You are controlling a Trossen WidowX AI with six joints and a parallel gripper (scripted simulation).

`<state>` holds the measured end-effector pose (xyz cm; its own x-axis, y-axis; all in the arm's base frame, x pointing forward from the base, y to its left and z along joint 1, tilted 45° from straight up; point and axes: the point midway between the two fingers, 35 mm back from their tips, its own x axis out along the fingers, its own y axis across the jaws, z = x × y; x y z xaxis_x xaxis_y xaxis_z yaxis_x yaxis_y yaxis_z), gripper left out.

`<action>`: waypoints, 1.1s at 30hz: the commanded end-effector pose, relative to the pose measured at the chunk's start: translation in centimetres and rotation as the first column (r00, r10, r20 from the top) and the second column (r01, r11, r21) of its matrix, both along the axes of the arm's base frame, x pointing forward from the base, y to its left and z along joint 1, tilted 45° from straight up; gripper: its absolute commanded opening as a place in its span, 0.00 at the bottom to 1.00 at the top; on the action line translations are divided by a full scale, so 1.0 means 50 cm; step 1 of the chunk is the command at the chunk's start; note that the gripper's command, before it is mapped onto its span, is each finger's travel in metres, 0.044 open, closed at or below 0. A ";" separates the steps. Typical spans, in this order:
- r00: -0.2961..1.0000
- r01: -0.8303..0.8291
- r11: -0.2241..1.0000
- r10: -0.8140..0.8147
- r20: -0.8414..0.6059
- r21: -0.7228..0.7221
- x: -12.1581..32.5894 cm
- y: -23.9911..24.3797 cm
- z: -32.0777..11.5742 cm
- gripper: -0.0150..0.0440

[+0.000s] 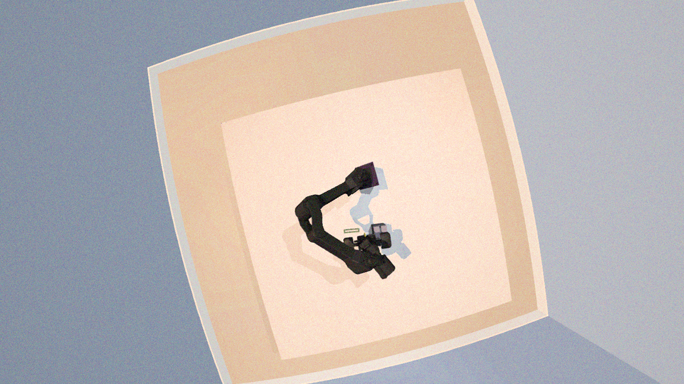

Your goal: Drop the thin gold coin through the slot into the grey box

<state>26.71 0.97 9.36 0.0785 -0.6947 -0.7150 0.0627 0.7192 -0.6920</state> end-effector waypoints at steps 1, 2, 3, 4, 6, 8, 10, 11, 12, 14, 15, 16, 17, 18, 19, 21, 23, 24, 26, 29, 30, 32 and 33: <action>1.000 0.000 1.000 0.000 0.008 0.008 0.009 0.018 -0.011 0.25; 1.000 0.000 1.000 0.000 0.008 0.008 0.010 0.021 -0.014 0.25; 1.000 0.000 1.000 0.000 0.008 0.008 0.011 0.025 -0.017 0.25; 1.000 0.000 1.000 0.000 0.008 0.008 0.012 0.029 -0.021 0.25; 1.000 0.000 1.000 0.000 0.008 0.008 0.014 0.036 -0.028 0.25; 1.000 0.000 1.000 0.000 0.008 0.008 0.016 0.043 -0.035 0.25; 1.000 0.000 1.000 0.000 0.009 0.008 0.018 0.050 -0.042 0.25; 1.000 0.000 1.000 0.000 0.009 0.007 0.019 0.054 -0.045 0.25; 1.000 0.000 1.000 0.000 0.009 0.007 0.019 0.058 -0.049 0.25; 1.000 0.000 1.000 -0.001 0.009 0.007 0.021 0.065 -0.056 0.25; 1.000 0.001 1.000 -0.001 0.009 0.006 0.021 0.069 -0.059 0.25; 1.000 0.001 1.000 -0.001 0.009 0.006 0.022 0.072 -0.063 0.25; 1.000 0.001 1.000 -0.001 0.009 0.006 0.023 0.076 -0.067 0.25; 1.000 0.001 1.000 -0.001 0.009 0.006 0.023 0.079 -0.070 0.25; 1.000 0.001 1.000 -0.001 0.009 0.005 0.023 0.083 -0.074 0.25; 1.000 0.001 1.000 -0.001 0.009 0.005 0.024 0.090 -0.082 0.25; 1.000 0.001 1.000 -0.001 0.010 0.004 0.025 0.097 -0.089 0.25; 1.000 0.001 1.000 -0.001 0.010 0.003 0.025 0.101 -0.093 0.25; 1.000 0.002 1.000 -0.002 0.010 0.002 0.025 0.108 -0.100 0.25; 1.000 0.002 1.000 -0.002 0.010 0.002 0.025 0.113 -0.106 0.25; 1.000 0.001 1.000 -0.001 0.008 0.000 0.024 0.110 -0.105 0.26; 1.000 0.001 1.000 -0.001 0.004 -0.004 0.022 0.105 -0.103 0.25; 1.000 0.000 1.000 0.000 0.001 -0.005 0.022 0.102 -0.102 0.25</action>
